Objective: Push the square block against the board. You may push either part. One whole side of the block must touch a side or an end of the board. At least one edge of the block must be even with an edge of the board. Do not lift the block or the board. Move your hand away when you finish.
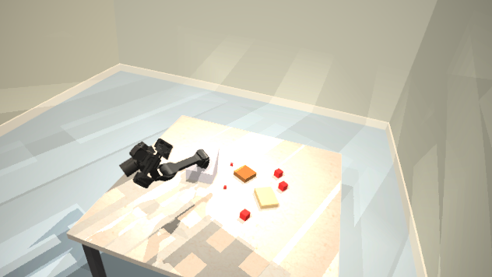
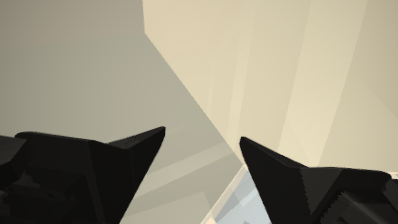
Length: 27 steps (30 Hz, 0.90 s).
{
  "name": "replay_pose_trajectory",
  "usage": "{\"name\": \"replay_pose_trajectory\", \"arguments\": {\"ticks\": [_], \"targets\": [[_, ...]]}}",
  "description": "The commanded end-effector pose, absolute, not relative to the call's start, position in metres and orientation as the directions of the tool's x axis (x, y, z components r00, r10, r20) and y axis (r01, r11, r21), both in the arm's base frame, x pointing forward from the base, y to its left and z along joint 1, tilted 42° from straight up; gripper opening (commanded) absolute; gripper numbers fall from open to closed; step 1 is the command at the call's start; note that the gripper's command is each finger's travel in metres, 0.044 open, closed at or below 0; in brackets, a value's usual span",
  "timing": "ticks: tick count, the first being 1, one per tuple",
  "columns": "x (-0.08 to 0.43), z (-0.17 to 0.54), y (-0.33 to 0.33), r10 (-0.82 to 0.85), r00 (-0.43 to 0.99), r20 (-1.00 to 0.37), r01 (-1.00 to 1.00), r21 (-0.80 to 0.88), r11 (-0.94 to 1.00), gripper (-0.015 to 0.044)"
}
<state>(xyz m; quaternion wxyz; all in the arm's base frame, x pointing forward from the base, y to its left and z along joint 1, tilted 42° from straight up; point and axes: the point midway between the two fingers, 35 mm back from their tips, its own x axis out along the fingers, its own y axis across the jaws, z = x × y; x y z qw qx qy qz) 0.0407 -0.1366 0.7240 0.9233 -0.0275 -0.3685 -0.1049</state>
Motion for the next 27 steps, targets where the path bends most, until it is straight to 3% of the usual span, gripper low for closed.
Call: {"name": "replay_pose_trajectory", "arguments": {"ticks": [1,15,27], "targets": [[0.041,0.724,-0.137,-0.173,0.706,0.686,0.214,0.026,0.976,0.0374],[0.084,0.721,-0.045,0.043,0.729,0.683,0.065,-0.132,0.989,0.0006],[0.153,0.682,0.094,0.25,0.811,0.529,-0.138,-0.243,0.96,0.0]]}}
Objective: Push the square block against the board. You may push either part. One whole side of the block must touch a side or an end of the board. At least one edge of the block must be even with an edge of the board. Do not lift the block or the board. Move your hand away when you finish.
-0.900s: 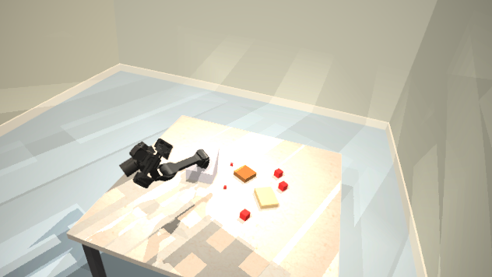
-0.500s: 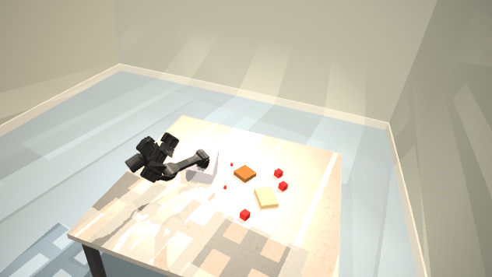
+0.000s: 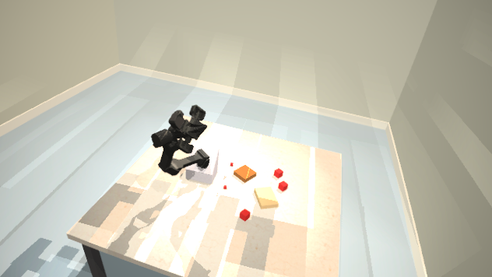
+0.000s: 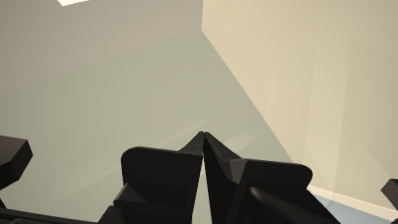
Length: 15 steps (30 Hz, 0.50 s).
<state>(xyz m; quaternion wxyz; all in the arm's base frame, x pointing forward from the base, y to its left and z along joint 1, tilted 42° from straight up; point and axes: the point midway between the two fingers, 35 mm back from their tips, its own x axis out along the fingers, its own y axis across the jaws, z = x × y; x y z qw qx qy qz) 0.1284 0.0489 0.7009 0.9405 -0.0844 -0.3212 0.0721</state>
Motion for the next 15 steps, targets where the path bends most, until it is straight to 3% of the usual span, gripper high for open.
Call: {"name": "replay_pose_trajectory", "arguments": {"ticks": [1,15], "targets": [[0.16,0.676,0.106,0.263,0.82,0.509,-0.153,-0.249,0.957,0.0],[0.253,0.567,0.228,0.36,0.908,0.215,-0.287,-0.307,0.907,0.0]]}}
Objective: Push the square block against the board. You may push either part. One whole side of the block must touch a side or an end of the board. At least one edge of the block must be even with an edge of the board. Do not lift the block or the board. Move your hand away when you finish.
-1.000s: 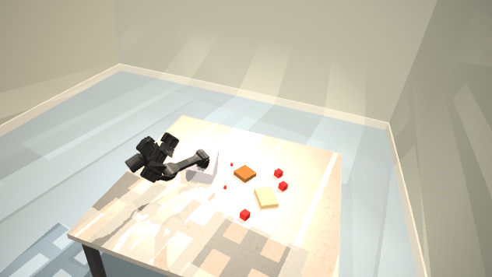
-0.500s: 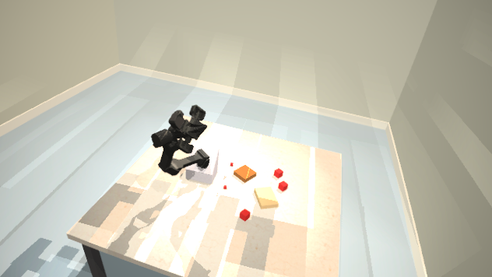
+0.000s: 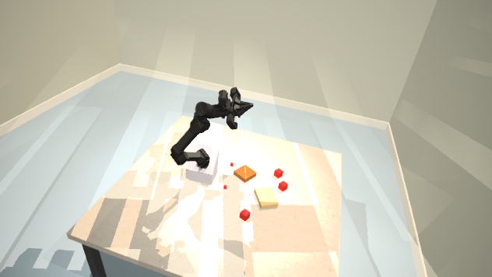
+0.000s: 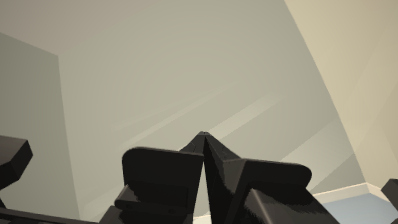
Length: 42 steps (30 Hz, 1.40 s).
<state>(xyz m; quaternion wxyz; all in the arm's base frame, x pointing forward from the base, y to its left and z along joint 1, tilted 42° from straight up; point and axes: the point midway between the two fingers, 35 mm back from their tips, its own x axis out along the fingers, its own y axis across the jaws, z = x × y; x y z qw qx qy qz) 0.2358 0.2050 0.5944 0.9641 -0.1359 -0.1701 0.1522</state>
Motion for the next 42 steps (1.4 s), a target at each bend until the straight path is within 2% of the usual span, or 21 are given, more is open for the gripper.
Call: {"name": "replay_pose_trajectory", "arguments": {"ticks": [1,10,21,30,42], "targets": [[0.259,0.557,0.235,0.365,0.911,0.189,-0.299,-0.306,0.904,0.0],[0.306,0.451,0.294,0.381,0.922,-0.073,-0.386,-0.273,0.881,0.0],[0.334,0.314,0.335,0.324,0.867,-0.379,-0.4,-0.141,0.906,0.0],[0.338,0.199,0.341,0.21,0.773,-0.599,-0.311,-0.068,0.948,0.0],[0.319,0.071,0.322,0.039,0.61,-0.792,-0.105,-0.031,0.994,0.0]]}}
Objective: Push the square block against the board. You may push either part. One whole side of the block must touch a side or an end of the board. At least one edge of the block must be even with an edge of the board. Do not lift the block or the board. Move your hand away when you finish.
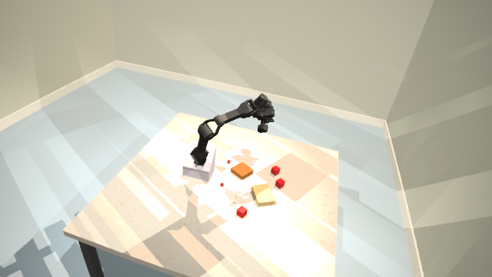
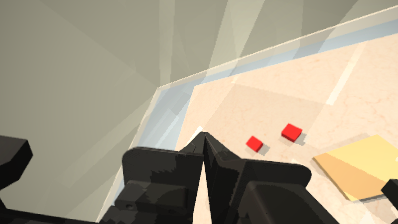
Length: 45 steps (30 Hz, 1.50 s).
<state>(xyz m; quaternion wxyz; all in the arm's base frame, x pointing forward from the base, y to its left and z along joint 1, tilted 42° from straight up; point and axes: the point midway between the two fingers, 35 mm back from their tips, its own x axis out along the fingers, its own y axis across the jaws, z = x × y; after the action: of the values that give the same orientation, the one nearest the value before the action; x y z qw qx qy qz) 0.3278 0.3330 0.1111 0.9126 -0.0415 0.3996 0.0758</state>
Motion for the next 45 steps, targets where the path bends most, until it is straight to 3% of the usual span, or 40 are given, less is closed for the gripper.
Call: {"name": "replay_pose_trajectory", "arguments": {"ticks": [1,15,29,45], "targets": [[0.316,0.06,0.318,0.017,0.593,-0.805,-0.083,-0.04,0.996,0.0],[0.264,-0.065,0.244,-0.316,0.339,-0.886,0.23,-0.248,0.941,0.0],[0.193,-0.134,0.148,-0.639,0.087,-0.764,0.478,-0.531,0.7,0.0],[0.194,-0.177,0.106,-0.655,0.077,-0.752,0.488,-0.544,0.682,0.0]]}}
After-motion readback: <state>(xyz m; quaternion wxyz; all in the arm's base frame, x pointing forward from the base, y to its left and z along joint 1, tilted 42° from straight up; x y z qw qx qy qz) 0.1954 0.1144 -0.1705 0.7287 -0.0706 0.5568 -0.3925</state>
